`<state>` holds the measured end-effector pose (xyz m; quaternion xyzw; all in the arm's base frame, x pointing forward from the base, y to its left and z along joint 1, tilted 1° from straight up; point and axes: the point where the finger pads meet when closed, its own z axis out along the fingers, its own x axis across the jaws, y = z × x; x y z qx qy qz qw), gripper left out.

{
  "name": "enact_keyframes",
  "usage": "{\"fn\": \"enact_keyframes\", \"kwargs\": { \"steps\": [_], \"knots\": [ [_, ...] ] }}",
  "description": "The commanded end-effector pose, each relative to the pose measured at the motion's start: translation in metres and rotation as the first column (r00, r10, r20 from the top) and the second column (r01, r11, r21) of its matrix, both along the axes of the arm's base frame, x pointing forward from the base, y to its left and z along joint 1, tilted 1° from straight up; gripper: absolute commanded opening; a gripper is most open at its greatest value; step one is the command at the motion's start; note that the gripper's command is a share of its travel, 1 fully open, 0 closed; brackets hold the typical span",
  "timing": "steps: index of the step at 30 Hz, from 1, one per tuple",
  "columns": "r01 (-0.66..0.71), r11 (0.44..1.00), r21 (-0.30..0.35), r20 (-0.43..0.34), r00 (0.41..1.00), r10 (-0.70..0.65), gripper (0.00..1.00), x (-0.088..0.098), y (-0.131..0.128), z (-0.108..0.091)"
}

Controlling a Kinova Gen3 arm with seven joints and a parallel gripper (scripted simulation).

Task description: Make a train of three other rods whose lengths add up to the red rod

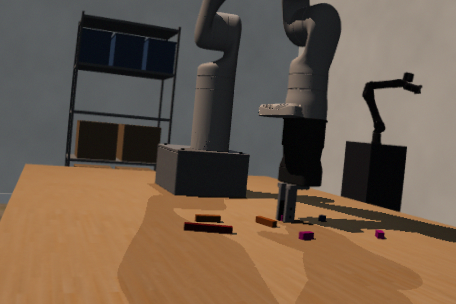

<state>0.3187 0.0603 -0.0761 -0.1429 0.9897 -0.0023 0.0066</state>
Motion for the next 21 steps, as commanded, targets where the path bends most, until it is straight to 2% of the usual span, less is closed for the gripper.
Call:
{"fn": "enact_keyframes", "kwargs": {
  "steps": [1, 21],
  "knots": [
    [0.0, 1.0, 0.0, 0.001, 1.0, 0.0, 0.24, 0.0005, 0.0001, 0.0004],
    [0.0, 1.0, 0.0, 0.001, 1.0, 0.0, 0.24, 0.0004, 0.0001, 0.0086]
  ]
}}
